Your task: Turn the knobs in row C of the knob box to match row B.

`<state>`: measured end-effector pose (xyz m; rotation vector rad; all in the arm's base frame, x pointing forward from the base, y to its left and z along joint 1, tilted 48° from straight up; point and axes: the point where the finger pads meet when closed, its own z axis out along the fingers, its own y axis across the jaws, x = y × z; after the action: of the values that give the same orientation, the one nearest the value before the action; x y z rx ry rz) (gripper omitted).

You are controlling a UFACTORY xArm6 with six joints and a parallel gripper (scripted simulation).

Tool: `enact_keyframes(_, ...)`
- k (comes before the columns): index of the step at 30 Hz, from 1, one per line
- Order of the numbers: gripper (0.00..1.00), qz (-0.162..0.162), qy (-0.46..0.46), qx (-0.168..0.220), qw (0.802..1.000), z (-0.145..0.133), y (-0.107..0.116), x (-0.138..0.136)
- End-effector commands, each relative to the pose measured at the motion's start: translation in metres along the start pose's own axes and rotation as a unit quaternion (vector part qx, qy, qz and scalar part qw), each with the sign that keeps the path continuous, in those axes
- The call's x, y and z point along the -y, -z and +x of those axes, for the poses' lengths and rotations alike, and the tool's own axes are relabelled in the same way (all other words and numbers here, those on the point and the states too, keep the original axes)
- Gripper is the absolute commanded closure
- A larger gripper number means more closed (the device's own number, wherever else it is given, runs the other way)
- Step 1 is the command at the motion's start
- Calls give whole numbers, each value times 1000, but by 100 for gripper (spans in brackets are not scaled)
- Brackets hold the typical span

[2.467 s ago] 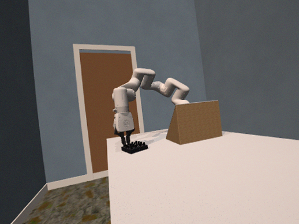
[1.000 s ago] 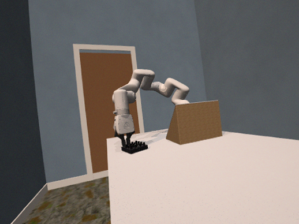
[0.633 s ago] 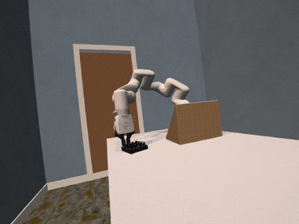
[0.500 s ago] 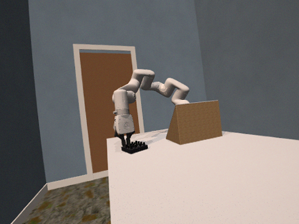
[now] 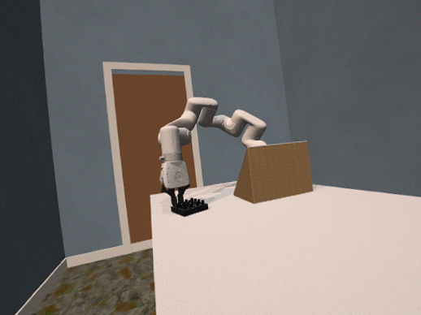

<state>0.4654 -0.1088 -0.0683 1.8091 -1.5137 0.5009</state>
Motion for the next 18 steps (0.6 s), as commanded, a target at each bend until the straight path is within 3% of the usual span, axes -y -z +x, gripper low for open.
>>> enact_keyframes(1,81,2,0,0,1000,0,1,1)
enact_keyframes(2,81,2,0,0,1000,0,1,1)
enact_keyframes(3,92,2,0,0,1000,0,1,1)
enact_keyframes(18,92,2,0,0,1000,0,1,1)
